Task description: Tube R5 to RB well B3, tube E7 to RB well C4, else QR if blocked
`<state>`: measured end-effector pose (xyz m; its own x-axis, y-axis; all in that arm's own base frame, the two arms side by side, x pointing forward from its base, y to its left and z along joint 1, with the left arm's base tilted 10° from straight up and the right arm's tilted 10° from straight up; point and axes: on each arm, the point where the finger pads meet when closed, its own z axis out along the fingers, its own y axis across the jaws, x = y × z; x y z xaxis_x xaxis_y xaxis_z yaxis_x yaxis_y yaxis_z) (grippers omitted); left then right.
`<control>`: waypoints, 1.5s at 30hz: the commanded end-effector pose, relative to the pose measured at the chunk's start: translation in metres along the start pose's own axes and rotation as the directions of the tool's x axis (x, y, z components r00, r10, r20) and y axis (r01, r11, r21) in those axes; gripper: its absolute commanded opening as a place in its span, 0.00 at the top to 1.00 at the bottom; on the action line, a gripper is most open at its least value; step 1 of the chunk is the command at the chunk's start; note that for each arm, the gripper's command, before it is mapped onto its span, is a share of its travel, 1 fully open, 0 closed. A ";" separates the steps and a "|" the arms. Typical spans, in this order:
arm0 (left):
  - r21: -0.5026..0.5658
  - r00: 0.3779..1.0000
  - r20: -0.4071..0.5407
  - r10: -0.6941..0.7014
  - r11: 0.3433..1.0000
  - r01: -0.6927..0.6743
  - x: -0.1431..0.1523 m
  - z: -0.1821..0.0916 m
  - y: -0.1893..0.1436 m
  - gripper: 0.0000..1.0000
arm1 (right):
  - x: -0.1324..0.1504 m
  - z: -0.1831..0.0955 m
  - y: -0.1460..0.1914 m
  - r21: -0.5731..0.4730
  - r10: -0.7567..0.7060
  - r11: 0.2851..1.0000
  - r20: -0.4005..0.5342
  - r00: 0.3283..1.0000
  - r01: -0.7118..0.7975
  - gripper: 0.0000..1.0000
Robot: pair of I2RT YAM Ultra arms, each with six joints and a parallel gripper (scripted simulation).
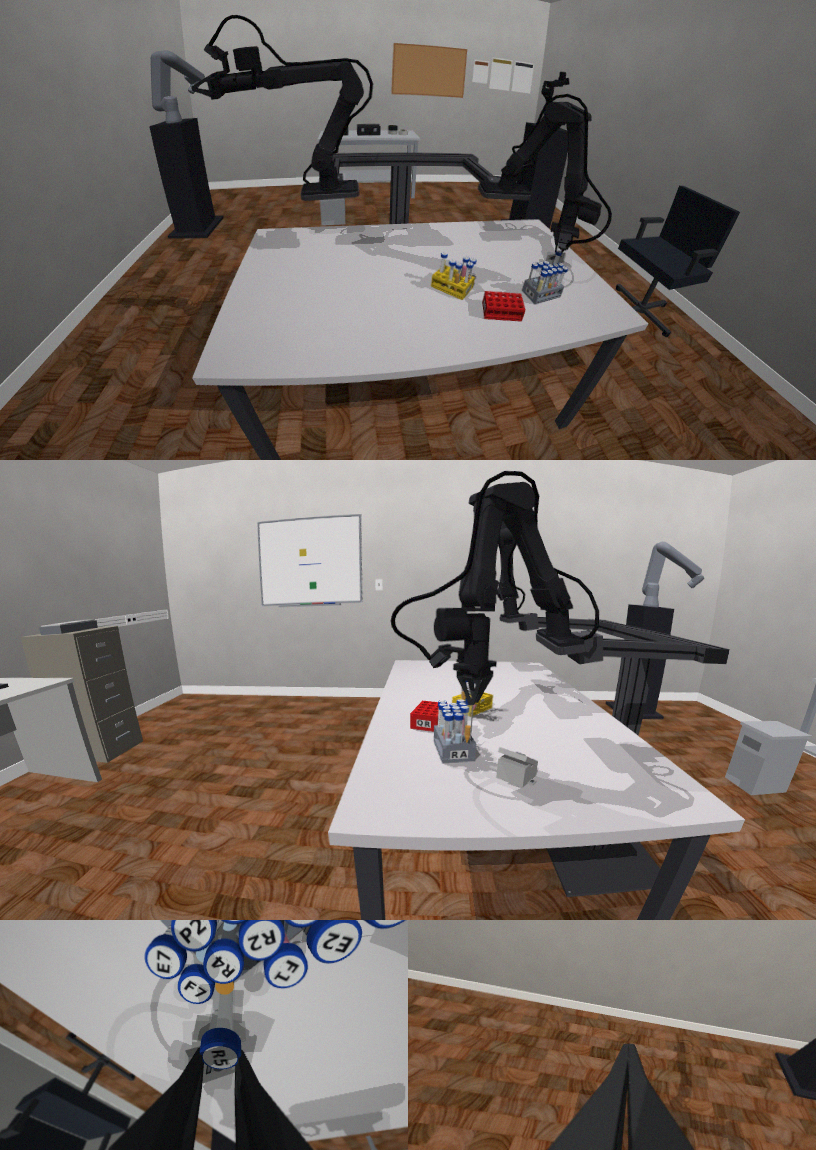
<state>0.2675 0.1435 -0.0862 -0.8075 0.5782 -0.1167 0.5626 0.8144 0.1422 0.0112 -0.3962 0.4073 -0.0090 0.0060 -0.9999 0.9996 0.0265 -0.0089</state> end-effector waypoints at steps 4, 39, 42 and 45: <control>-0.004 1.000 0.016 -0.002 1.000 0.002 -0.001 -0.012 0.004 1.00 | -0.025 -0.012 -0.008 0.022 0.008 1.000 0.050 0.999 -0.009 1.00; 0.018 1.000 0.005 -0.005 1.000 0.005 0.009 -0.036 -0.009 1.00 | -0.025 -0.012 -0.008 0.022 0.008 1.000 0.050 0.999 -0.009 1.00; -0.006 1.000 0.016 -0.004 1.000 0.004 0.009 -0.035 -0.007 1.00 | -0.025 -0.012 -0.008 0.022 0.008 1.000 0.050 0.999 -0.009 1.00; -0.006 1.000 0.016 -0.004 1.000 0.004 0.010 -0.035 -0.009 1.00 | -0.025 -0.012 -0.008 0.022 0.008 1.000 0.050 0.999 -0.009 1.00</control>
<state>0.2475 0.1398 -0.0575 -0.8114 0.5739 -0.1106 0.5603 0.8177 0.1321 0.0112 -0.3962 0.4073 -0.0090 0.0060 -0.9999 0.9996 0.0265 -0.0089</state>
